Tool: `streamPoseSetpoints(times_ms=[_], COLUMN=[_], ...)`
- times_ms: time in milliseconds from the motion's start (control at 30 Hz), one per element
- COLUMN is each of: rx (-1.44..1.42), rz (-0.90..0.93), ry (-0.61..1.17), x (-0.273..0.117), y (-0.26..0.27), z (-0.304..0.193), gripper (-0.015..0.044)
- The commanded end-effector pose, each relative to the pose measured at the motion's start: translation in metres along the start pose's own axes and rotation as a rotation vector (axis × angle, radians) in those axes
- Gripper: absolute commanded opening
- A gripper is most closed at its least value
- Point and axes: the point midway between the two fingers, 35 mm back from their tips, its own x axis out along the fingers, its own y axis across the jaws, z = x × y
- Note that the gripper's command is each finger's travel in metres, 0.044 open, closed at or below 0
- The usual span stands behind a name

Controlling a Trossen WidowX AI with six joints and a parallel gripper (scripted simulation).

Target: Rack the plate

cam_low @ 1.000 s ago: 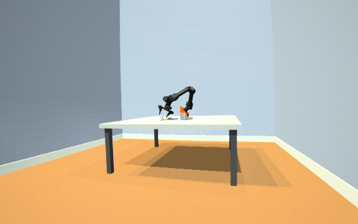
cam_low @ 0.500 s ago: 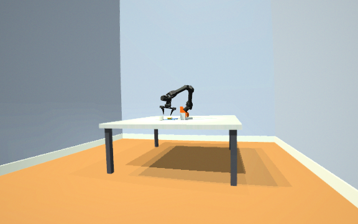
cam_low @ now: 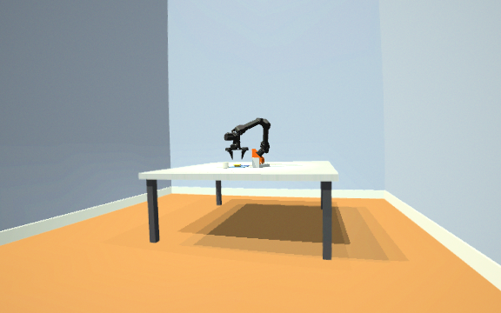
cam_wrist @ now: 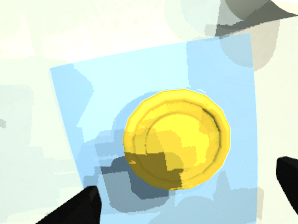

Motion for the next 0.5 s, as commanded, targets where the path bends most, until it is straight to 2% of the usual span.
streamPoseSetpoints(times_ms=[0,467], rx=[0.005,0.008], rz=[0.004,0.004], ry=[-0.002,0.001], x=[0.006,0.028], y=[0.000,0.000], z=[0.000,0.001], gripper=[0.0400,0.0400])
